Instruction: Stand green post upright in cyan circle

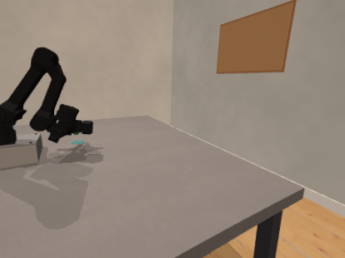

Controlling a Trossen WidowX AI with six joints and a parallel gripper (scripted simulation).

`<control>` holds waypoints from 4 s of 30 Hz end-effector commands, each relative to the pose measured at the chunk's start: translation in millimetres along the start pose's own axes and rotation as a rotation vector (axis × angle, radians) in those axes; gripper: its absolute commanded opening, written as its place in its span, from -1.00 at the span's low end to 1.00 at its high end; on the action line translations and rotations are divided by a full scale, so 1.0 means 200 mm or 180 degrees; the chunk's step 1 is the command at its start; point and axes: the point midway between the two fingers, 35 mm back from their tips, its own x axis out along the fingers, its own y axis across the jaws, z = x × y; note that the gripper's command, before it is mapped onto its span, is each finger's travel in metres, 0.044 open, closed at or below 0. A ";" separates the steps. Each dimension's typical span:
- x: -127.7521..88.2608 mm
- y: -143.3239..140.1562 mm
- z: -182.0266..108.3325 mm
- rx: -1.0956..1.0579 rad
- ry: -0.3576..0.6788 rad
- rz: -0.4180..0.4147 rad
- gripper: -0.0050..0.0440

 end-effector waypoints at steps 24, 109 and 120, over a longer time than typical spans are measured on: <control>0.05 -0.02 -0.17 0.0066 0.0082 0.0046 -0.70; 0.24 -0.35 0.16 0.0233 0.0805 -0.0570 0.84; 0.33 -0.40 0.15 0.0370 0.1401 -0.0682 0.84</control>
